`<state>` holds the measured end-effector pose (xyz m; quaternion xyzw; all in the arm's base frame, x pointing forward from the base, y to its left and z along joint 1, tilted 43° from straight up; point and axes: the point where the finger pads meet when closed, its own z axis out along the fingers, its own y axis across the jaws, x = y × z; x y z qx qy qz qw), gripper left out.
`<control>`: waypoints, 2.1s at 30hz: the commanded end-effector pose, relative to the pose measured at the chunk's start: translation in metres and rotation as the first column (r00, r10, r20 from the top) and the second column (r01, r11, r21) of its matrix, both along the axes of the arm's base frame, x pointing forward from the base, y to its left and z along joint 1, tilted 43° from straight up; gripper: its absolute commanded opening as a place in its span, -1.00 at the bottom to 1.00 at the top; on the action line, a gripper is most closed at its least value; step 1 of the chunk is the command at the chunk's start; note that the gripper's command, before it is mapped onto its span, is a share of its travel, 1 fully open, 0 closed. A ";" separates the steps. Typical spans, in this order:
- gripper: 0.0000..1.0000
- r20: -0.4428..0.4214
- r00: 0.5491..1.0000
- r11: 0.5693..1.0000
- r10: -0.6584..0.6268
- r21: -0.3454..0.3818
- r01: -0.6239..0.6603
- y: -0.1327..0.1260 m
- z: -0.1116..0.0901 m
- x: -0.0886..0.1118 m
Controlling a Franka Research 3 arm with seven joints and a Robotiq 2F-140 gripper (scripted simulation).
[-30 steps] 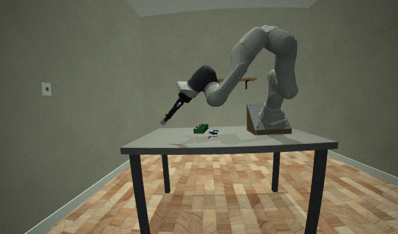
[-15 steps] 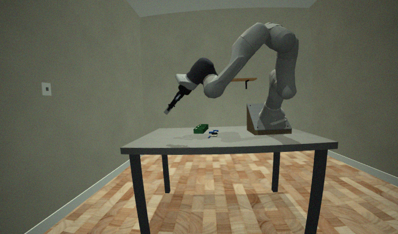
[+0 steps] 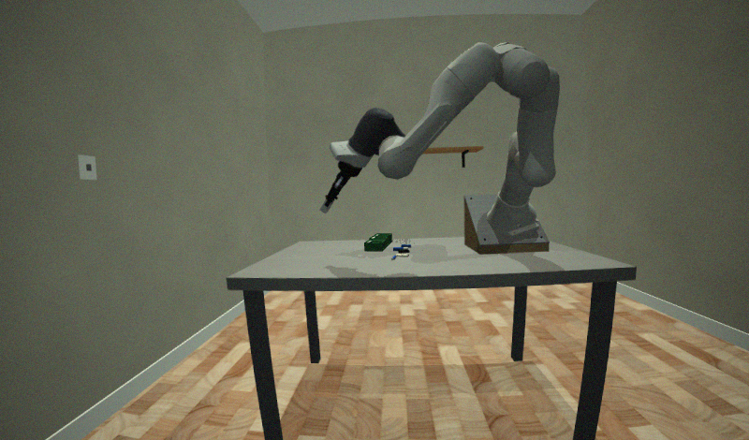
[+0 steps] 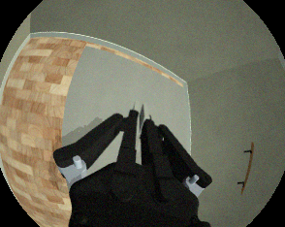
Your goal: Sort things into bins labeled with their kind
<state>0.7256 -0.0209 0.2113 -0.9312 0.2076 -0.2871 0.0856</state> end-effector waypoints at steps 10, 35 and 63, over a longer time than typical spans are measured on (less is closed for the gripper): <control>-0.89 -0.112 0.992 0.998 0.057 -0.013 -0.059 -0.032 -0.042 -0.031; -0.89 -0.349 0.923 0.985 0.164 0.102 -0.137 -0.096 -0.119 -0.123; -0.89 -0.389 0.838 0.893 0.382 0.388 -0.227 -0.117 -0.159 -0.228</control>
